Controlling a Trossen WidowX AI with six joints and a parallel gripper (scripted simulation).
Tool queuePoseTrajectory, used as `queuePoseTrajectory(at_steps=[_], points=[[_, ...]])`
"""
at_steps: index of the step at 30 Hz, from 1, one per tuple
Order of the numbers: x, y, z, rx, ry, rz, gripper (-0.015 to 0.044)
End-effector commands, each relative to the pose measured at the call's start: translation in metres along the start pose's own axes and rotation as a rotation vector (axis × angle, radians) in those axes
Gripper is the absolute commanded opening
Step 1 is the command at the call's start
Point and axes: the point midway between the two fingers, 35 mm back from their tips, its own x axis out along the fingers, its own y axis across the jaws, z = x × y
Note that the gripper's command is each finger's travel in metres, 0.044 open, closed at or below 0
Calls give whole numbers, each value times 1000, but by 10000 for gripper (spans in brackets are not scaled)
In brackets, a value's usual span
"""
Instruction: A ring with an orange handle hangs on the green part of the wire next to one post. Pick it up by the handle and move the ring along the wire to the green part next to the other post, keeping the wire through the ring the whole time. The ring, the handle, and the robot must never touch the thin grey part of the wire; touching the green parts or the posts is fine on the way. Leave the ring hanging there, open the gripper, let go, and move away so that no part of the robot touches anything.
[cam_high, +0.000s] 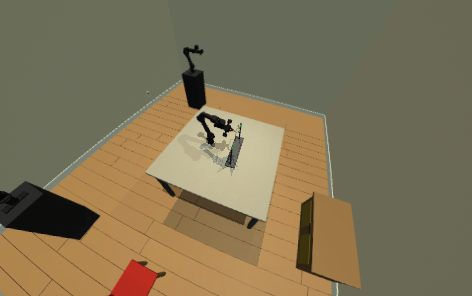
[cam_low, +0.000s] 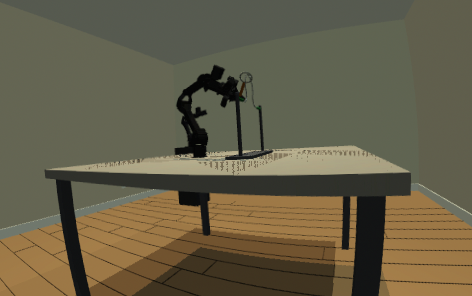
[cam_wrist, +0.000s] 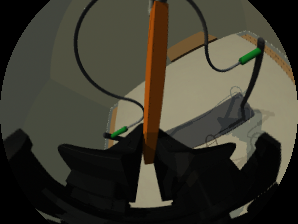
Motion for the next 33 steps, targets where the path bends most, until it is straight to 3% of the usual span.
queuePoseTrajectory(at_steps=[1, 33], points=[[-1, 0, 1, -57, -12, -31, -150], [-2, -22, 7, -455, -73, -301, -150]])
